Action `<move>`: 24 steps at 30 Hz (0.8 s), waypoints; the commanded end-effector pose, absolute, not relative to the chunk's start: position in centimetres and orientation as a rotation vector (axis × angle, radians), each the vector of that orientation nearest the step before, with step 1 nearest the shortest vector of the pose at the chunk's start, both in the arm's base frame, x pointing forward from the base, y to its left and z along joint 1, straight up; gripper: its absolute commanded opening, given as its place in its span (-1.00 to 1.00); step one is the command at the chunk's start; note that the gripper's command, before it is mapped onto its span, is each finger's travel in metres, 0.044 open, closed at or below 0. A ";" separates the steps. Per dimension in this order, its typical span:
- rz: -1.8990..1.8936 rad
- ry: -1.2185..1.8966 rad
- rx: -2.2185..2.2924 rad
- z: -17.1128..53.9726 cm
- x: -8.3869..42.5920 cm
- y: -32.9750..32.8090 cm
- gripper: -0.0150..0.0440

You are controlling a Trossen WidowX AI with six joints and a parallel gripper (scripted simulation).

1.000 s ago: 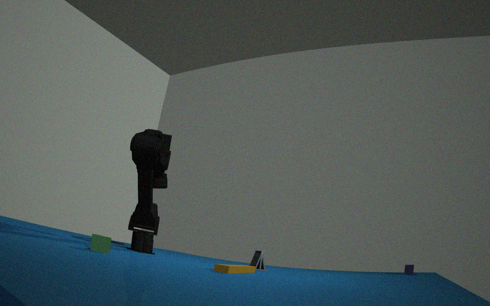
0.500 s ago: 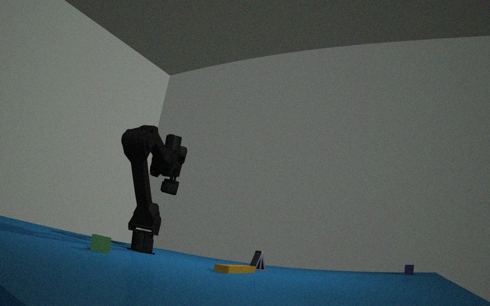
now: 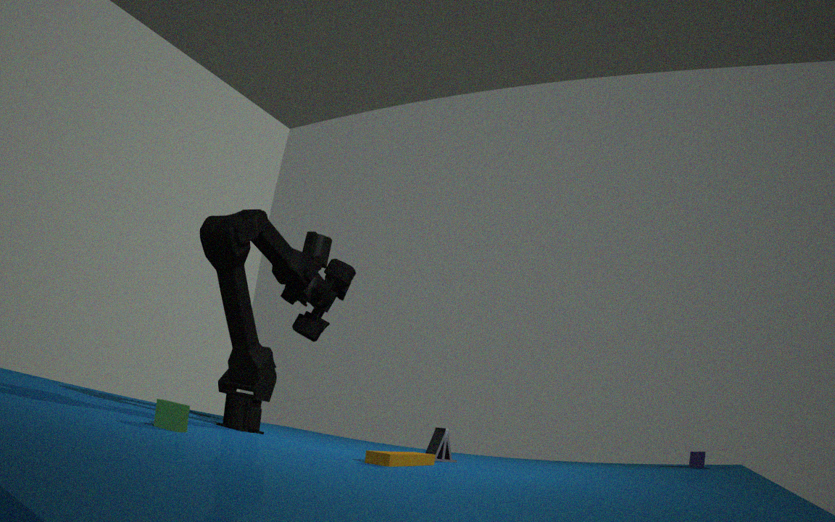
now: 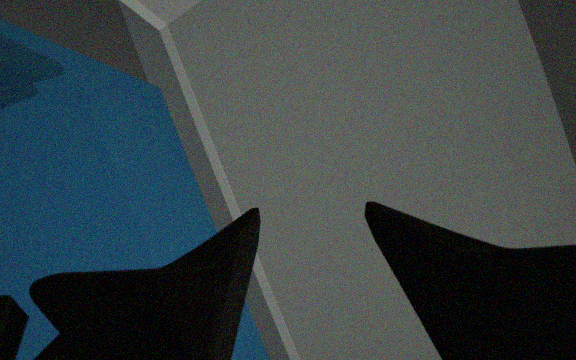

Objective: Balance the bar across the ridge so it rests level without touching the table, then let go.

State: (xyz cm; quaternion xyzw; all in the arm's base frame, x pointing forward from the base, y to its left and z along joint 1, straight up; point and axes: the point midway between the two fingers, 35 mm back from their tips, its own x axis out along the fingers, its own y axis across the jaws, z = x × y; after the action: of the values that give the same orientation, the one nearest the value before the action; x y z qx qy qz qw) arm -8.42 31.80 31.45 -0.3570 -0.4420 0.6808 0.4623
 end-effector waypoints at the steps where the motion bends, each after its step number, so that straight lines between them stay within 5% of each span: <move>1: 1.669 -0.943 -0.893 30.8 -6.3 32.9 0.58; 24: 1.512 -0.231 -0.825 27.4 5.9 35.5 0.58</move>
State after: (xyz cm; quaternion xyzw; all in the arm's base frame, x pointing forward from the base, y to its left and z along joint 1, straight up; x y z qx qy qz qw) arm 3.90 35.41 28.02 -0.3691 -0.1484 0.6755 0.6209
